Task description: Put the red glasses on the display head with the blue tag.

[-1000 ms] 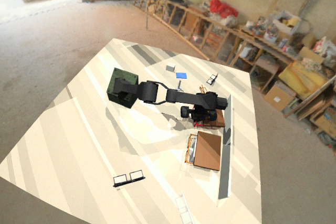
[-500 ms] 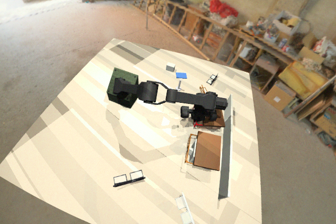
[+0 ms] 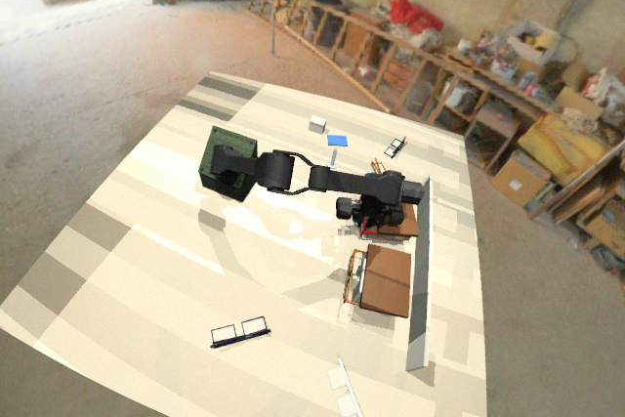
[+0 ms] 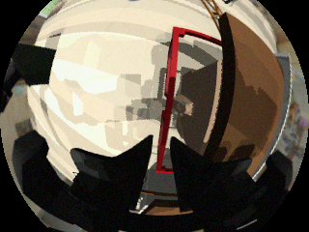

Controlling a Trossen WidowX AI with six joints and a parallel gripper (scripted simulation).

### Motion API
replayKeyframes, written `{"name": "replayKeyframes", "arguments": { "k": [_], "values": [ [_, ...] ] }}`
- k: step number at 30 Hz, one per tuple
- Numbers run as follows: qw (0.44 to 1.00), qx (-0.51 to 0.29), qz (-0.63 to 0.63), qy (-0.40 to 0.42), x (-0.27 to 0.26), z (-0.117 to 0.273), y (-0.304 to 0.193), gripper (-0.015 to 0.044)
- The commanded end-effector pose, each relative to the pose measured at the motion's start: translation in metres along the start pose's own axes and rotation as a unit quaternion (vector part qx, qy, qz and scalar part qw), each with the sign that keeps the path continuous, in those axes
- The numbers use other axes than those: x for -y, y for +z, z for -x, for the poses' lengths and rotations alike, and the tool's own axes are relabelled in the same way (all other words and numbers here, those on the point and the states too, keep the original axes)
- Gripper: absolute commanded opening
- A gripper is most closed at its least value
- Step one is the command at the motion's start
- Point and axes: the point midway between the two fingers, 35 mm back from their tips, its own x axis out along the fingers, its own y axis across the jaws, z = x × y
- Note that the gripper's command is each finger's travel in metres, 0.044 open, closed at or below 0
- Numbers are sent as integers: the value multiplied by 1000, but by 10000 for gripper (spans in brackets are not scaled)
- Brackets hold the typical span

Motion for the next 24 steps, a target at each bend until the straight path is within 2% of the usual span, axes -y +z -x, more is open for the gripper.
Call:
{"name": "replayKeyframes", "arguments": {
  "k": [1,6,14,24],
  "values": [
    [1000,0,0,0,0,3,0,107],
    [1000,1,1,-1,-1,33,2,107],
    [1000,1,1,-1,-2,33,2,107],
    [1000,1,2,0,-38,41,2,107]
  ]
}}
